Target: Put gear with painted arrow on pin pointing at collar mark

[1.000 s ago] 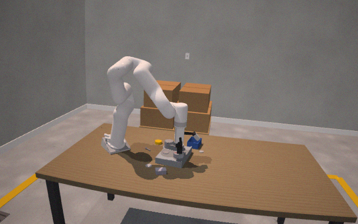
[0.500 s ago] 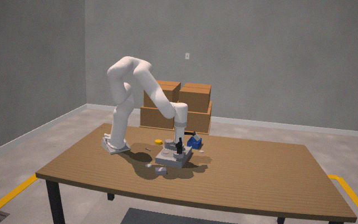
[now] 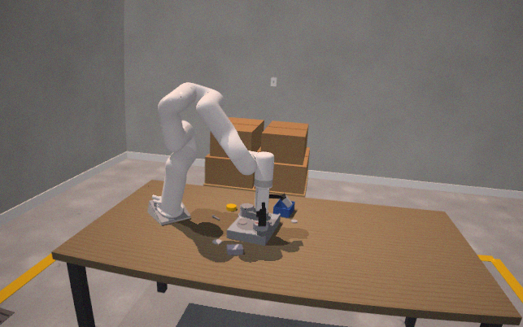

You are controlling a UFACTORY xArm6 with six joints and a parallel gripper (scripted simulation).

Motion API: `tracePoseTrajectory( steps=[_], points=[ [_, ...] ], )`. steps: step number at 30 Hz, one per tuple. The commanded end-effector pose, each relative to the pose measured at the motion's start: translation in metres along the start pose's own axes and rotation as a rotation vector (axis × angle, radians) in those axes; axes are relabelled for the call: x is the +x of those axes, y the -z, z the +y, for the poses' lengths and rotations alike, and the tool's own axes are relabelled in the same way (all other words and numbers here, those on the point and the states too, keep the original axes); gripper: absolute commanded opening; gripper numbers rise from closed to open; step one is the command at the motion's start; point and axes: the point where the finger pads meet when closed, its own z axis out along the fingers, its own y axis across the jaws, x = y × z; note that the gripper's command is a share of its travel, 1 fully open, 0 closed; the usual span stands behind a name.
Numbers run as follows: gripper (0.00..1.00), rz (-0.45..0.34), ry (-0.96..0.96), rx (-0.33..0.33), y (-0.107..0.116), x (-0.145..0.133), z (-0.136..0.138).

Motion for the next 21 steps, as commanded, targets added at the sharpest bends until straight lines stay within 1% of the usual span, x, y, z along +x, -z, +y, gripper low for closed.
tracePoseTrajectory(
  steps=[1,21],
  points=[
    [0.93,0.004,-0.001,-0.001,-0.001,0.001,0.001],
    [0.93,0.004,-0.001,-0.001,-0.021,0.002,0.001]
  ],
)
